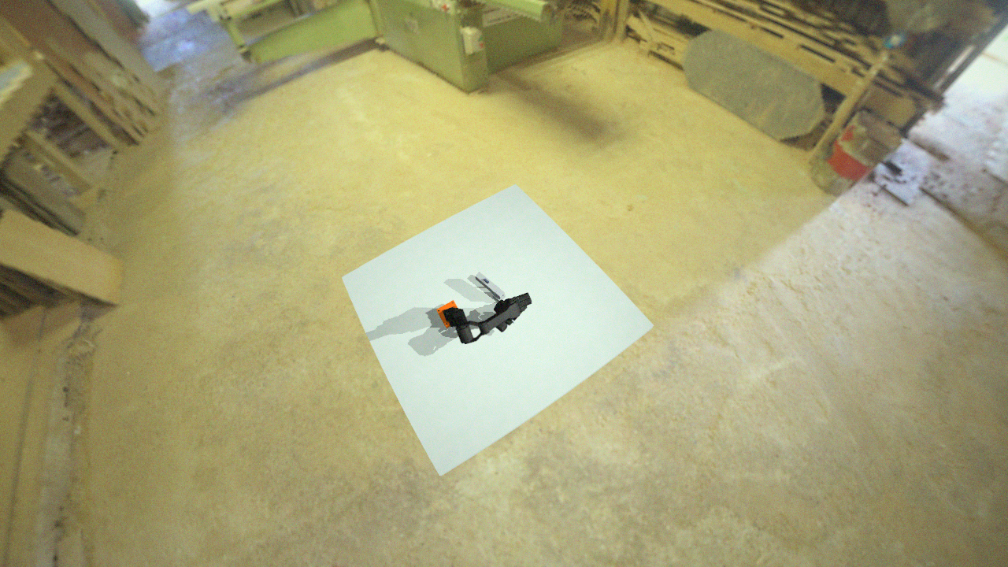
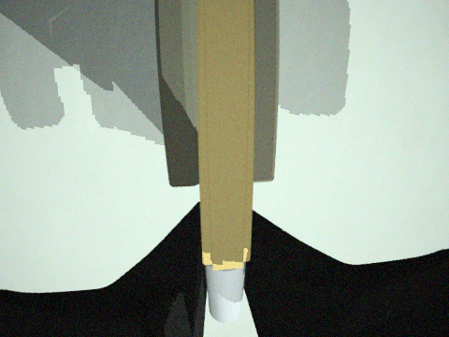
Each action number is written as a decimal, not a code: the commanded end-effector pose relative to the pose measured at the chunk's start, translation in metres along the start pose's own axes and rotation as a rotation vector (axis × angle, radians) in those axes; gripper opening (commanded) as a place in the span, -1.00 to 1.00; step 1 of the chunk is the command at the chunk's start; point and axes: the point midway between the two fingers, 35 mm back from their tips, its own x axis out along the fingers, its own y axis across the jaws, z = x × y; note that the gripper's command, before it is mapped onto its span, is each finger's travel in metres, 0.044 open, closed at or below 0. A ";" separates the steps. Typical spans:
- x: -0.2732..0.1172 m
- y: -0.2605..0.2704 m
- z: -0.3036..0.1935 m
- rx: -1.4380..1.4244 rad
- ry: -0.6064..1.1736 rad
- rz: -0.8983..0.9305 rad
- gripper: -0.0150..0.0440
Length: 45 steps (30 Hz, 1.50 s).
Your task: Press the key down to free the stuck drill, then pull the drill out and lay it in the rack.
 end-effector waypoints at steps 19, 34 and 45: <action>0.025 -0.001 0.001 -0.006 -0.005 -0.006 -0.49; 0.023 -0.001 -0.002 0.000 0.001 -0.006 0.67; -0.006 0.001 0.001 -0.006 -0.006 -0.006 1.00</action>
